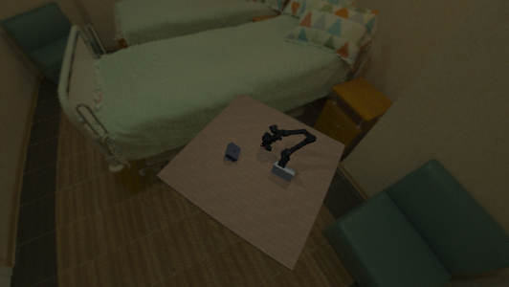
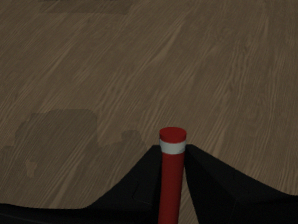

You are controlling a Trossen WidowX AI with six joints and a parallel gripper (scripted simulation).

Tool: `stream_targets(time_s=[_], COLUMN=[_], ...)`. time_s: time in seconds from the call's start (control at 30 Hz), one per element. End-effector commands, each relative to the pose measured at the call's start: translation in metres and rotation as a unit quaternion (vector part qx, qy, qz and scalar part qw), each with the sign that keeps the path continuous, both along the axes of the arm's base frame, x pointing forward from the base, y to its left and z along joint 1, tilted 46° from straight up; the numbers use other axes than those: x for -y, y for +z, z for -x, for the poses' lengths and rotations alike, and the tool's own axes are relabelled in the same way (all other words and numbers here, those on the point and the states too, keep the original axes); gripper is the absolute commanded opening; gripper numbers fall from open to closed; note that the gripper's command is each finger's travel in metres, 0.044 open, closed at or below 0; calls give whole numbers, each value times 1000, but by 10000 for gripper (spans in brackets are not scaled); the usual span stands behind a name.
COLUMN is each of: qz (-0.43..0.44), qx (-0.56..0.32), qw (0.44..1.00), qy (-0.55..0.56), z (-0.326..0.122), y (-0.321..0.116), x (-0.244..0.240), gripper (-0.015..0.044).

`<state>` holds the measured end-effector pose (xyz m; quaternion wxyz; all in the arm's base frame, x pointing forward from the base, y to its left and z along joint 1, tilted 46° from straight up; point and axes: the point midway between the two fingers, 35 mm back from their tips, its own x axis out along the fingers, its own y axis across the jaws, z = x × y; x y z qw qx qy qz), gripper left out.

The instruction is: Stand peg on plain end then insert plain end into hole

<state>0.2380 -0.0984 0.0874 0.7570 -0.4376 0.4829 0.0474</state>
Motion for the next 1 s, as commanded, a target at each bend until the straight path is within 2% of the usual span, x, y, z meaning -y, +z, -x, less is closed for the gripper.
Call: stream_targets(time_s=[0.0, 0.97], qz=[-9, -70], qx=[13, 88], qw=[1000, 989], qy=[16, 94], z=[2, 19], y=[2, 12], x=[-1, 3], gripper=[49, 49])
